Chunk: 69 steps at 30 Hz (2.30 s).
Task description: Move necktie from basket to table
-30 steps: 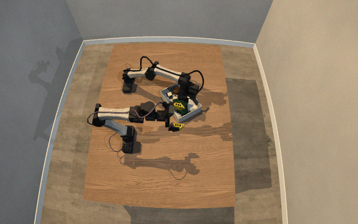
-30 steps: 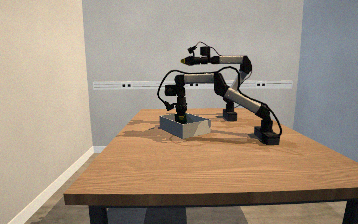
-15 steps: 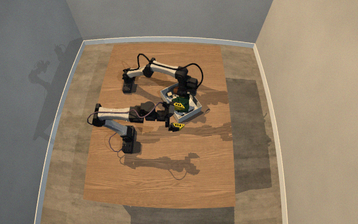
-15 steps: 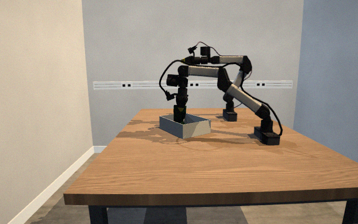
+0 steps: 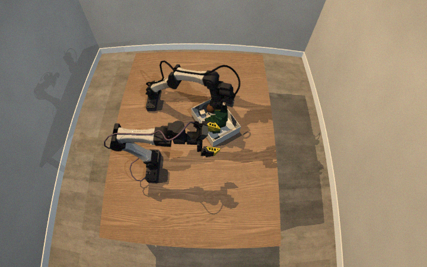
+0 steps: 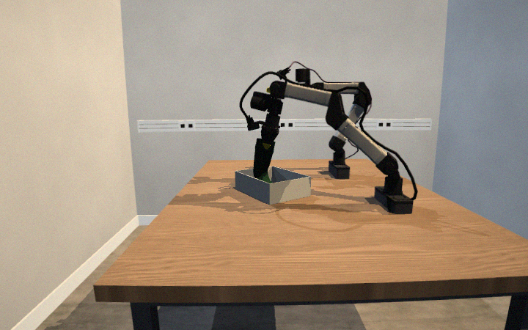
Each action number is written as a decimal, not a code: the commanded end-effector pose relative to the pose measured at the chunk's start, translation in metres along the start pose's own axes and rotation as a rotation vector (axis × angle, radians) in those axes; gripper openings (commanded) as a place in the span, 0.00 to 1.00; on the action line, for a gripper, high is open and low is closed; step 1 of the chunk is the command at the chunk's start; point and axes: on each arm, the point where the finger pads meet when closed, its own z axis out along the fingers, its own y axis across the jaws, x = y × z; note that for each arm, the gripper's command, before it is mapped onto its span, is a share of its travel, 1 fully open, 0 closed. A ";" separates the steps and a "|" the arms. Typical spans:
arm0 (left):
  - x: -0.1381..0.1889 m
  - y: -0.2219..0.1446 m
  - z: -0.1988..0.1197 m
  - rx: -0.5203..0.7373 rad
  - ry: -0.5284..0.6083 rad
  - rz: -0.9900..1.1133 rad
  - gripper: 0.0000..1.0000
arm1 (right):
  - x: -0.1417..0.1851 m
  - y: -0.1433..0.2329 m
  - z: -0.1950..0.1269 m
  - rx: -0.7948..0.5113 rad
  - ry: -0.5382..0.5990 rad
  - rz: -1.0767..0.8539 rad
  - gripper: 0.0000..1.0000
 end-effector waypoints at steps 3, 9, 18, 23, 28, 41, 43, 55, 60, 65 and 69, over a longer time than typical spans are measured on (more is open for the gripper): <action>-0.011 -0.004 -0.049 -0.061 0.248 -0.001 0.07 | -0.002 0.000 0.000 0.000 -0.007 0.000 1.00; -0.016 -0.005 -0.068 -0.061 0.248 -0.001 0.07 | -0.002 0.000 0.000 0.000 -0.007 0.000 1.00; -0.021 -0.006 -0.091 -0.048 0.190 0.000 0.07 | -0.002 0.000 0.000 0.000 -0.007 0.000 1.00; -0.025 -0.008 -0.105 -0.040 0.153 0.002 0.07 | -0.002 0.000 0.000 0.000 -0.007 0.000 1.00; -0.027 -0.009 -0.114 -0.031 0.115 0.002 0.07 | -0.002 0.000 0.000 0.000 -0.007 0.000 1.00; -0.037 -0.012 -0.134 -0.018 0.057 0.004 0.07 | -0.001 0.000 0.000 0.000 -0.006 0.000 1.00; -0.036 -0.011 -0.134 -0.017 0.050 0.004 0.07 | -0.001 0.000 0.000 0.000 -0.006 0.000 1.00; -0.027 0.002 -0.138 -0.016 0.042 0.003 0.07 | -0.001 0.000 0.000 0.000 -0.006 0.000 1.00; -0.018 0.014 -0.140 -0.018 0.038 0.001 0.07 | -0.001 0.000 0.000 0.000 -0.006 0.000 1.00; -0.007 0.030 -0.144 -0.023 0.044 -0.003 0.07 | -0.001 0.000 0.000 0.000 -0.006 0.000 1.00; 0.001 0.041 -0.146 -0.029 0.058 -0.004 0.07 | -0.001 0.000 0.000 0.000 -0.006 0.000 1.00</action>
